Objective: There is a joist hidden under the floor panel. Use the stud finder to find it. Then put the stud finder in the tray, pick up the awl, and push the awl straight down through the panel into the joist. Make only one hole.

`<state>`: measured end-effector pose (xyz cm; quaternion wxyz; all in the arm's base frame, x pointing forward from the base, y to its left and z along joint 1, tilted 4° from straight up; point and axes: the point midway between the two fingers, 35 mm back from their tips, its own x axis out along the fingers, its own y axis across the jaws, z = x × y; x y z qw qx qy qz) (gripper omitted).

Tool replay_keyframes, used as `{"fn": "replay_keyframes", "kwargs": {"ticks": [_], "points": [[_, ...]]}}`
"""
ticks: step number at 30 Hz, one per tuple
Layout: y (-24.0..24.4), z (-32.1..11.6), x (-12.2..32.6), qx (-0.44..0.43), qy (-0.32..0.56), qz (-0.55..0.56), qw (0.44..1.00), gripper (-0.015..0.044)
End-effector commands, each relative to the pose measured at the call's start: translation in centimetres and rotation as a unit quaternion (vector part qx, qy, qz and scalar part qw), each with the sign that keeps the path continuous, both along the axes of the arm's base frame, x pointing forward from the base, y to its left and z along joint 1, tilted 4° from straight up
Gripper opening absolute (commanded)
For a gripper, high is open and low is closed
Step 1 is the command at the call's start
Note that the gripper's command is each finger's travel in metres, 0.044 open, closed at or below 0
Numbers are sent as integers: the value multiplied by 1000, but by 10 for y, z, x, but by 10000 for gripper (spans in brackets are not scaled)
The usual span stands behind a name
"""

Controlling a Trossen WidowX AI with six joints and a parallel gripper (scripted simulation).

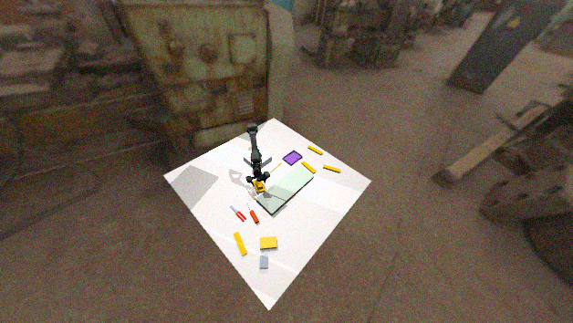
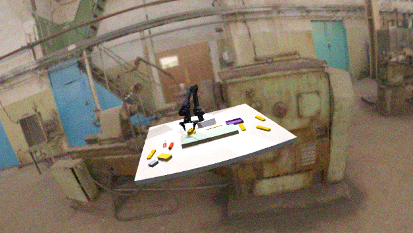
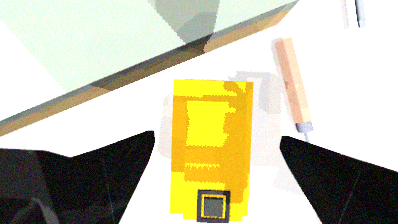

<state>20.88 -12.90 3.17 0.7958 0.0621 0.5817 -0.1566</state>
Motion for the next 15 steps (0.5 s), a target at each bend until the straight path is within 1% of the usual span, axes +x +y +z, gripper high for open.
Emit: {"fn": "replay_keyframes", "kwargs": {"ticks": [1, 13, 15], "points": [[1, -10, -2, 4, 3, 2, 1000, 440], [1, -26, -3, 4, 4, 2, 1000, 440], [1, -26, -3, 4, 4, 2, 1000, 387]]}}
